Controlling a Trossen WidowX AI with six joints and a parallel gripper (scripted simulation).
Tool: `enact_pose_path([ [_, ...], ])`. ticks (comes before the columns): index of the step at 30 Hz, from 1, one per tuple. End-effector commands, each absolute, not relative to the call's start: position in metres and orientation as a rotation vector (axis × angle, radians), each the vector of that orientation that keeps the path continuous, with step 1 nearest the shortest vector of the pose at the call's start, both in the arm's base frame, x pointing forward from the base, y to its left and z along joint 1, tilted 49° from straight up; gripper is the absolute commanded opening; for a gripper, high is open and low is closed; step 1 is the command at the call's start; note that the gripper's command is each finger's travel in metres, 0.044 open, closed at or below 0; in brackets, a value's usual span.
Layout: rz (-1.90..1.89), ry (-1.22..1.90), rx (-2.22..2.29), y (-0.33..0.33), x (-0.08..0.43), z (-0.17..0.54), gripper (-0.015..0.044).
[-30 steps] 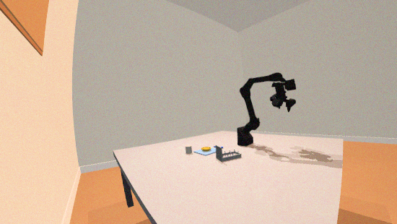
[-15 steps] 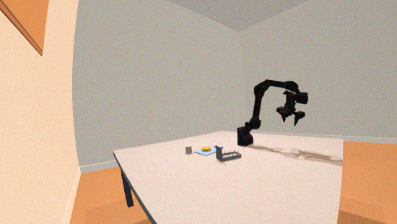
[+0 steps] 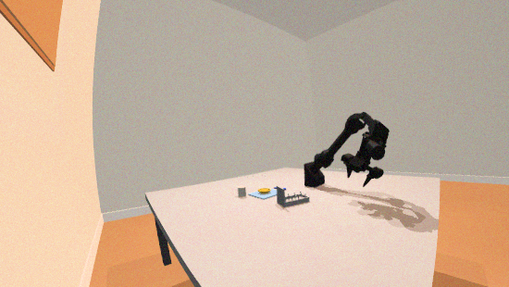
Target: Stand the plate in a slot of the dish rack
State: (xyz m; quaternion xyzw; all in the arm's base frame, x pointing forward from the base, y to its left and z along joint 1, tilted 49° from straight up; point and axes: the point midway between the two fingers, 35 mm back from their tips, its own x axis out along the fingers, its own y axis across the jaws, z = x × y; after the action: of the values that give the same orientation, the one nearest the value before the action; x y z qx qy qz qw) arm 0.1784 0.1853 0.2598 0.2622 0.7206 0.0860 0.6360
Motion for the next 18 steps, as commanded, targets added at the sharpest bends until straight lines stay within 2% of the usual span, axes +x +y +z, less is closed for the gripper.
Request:
enact_pose_path([
  [1, 0.184, 1.656, 0.583, 0.166, 0.226, 0.238, 0.04],
  [8, 0.182, 1.675, 0.605, 0.089, 0.304, 0.185, 0.04],
  [18, 0.189, 1.689, 0.662, -0.012, 0.337, 0.126, 0.04],
])
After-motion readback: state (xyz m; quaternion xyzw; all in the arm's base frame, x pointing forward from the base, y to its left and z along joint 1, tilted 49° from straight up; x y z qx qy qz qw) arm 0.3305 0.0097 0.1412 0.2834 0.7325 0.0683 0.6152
